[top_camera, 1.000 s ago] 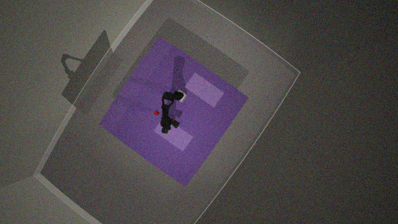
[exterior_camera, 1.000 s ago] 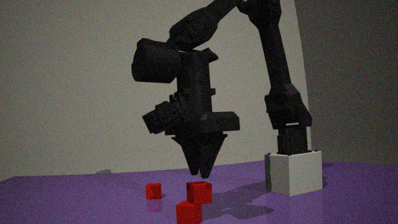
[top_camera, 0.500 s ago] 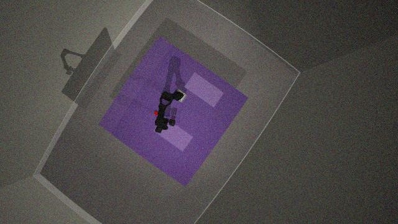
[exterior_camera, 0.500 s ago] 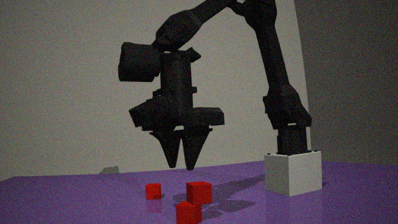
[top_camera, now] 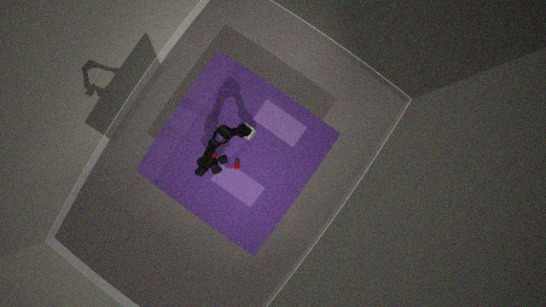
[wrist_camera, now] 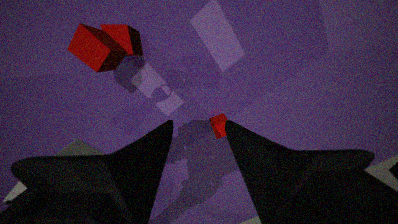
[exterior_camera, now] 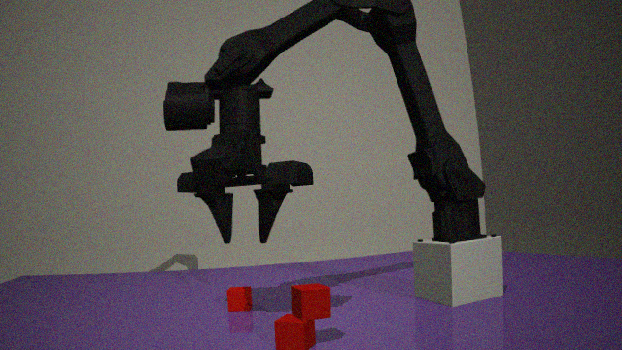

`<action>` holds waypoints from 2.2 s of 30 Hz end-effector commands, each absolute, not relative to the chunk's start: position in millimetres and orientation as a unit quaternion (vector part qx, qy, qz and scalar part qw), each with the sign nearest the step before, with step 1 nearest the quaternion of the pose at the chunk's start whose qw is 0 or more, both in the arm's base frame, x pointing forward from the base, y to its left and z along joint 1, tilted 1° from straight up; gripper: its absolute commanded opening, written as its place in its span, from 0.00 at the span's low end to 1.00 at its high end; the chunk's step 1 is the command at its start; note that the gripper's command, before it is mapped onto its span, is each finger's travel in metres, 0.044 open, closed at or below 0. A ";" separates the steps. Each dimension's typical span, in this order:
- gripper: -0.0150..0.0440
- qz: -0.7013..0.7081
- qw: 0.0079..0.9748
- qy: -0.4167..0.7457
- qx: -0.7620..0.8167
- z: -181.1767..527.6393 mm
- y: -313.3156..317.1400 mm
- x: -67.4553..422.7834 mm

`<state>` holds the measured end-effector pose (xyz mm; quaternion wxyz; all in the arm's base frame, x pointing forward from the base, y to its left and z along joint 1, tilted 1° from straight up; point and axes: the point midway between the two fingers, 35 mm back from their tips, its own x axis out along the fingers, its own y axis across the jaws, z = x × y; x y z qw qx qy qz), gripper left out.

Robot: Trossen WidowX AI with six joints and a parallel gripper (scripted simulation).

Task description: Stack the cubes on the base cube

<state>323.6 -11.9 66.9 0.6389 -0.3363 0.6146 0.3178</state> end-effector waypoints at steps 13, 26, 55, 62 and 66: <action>0.70 0.437 0.554 0.534 -0.466 85.8 -92.5 331.1; 0.70 0.437 0.554 0.534 -0.466 23.5 -93.2 333.8; 0.70 0.437 0.554 0.534 -0.466 -23.9 -93.8 335.7; 0.44 0.437 0.554 0.534 -0.466 -24.2 -93.7 335.7; 0.43 0.437 0.554 0.534 -0.466 -23.7 -93.8 335.8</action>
